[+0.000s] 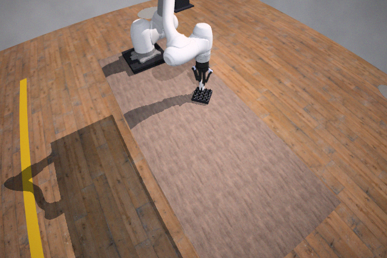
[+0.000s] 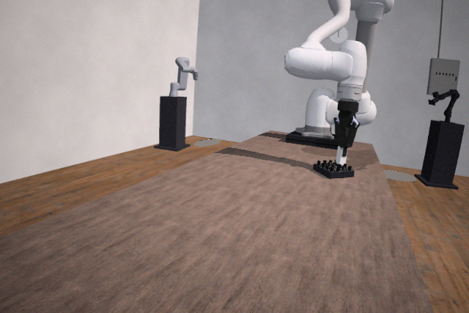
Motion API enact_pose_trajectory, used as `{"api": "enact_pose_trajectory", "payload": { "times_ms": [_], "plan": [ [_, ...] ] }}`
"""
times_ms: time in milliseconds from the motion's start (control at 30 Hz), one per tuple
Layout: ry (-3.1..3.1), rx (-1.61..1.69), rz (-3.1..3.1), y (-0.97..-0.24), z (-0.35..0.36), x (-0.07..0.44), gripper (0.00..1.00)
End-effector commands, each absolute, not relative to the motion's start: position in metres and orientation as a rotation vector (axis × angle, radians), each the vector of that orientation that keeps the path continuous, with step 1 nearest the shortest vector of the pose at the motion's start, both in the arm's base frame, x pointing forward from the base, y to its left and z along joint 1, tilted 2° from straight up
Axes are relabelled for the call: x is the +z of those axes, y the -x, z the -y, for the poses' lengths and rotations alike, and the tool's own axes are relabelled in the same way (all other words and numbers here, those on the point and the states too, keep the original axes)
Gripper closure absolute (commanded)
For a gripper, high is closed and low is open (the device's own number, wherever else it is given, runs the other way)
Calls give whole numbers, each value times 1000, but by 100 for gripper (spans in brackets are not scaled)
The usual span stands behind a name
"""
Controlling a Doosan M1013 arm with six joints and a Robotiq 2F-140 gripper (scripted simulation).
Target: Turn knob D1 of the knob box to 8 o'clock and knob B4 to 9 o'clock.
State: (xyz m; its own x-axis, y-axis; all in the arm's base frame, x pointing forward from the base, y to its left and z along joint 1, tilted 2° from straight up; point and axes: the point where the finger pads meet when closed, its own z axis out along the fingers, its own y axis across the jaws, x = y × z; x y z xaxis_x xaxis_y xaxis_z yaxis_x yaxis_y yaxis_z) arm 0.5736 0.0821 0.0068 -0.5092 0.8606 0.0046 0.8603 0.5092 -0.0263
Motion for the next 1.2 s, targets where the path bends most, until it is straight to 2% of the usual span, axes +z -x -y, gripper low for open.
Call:
{"api": "enact_pose_trajectory", "payload": {
  "times_ms": [0, 1167],
  "plan": [
    [1548, 32, 2714, -574, -82, 7, 95],
    [1325, 30, 2828, -574, -82, 7, 95]
  ]
}}
